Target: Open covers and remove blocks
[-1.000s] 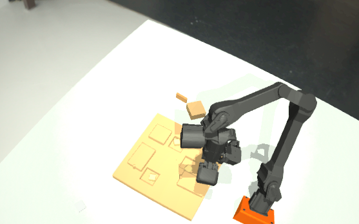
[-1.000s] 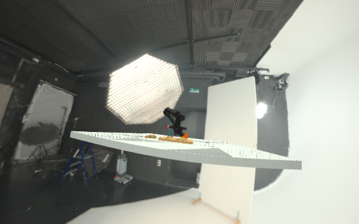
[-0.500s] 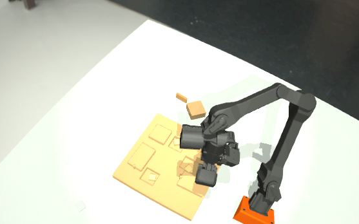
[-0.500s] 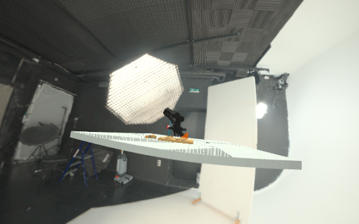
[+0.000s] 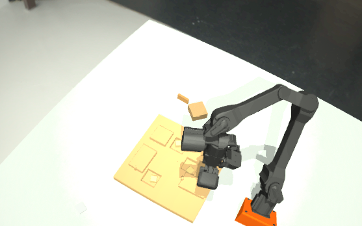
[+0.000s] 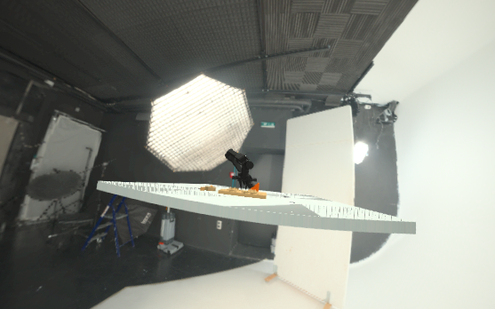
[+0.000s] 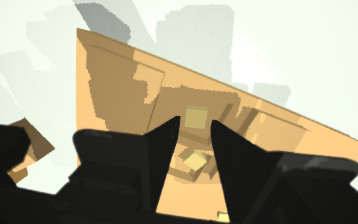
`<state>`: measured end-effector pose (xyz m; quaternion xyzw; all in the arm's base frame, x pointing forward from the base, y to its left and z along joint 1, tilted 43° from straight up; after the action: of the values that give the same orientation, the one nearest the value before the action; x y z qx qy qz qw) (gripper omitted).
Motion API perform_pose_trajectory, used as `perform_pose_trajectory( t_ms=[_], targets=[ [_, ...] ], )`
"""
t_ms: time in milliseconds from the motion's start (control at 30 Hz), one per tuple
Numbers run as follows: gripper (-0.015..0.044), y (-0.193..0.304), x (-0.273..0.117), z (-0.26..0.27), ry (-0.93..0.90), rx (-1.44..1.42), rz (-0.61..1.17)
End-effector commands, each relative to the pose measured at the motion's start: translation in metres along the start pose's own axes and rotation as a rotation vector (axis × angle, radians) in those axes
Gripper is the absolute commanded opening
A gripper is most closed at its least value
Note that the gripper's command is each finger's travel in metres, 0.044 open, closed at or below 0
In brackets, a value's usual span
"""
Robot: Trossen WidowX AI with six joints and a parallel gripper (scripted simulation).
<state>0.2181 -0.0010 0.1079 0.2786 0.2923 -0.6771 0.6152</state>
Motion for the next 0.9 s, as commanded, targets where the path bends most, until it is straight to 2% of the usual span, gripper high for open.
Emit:
perform_pose_trajectory(
  t_ms=[0,467,767,867],
  targets=[
    [0.0144,0.0,0.0026,0.0001,-0.006,-0.006,0.0],
    [0.0144,0.0,0.0113,0.0002,-0.006,-0.005,0.001],
    [0.0084,0.0005,0.0093,0.0002,0.0,0.001,0.003],
    [0.008,0.0005,0.0093,0.0002,0.0,0.001,0.003]
  ],
)
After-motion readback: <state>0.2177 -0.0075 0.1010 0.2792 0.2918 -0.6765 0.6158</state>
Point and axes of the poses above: the point midway between the two fingers, 35 mm back from their tips, its own x axis out along the fingers, its own z axis across the jaws, y = z × x, the point moved 8 cm from there along -x, back along the fingers, and after that the axes turned 11 degrees about x, right-handed, at the moved point
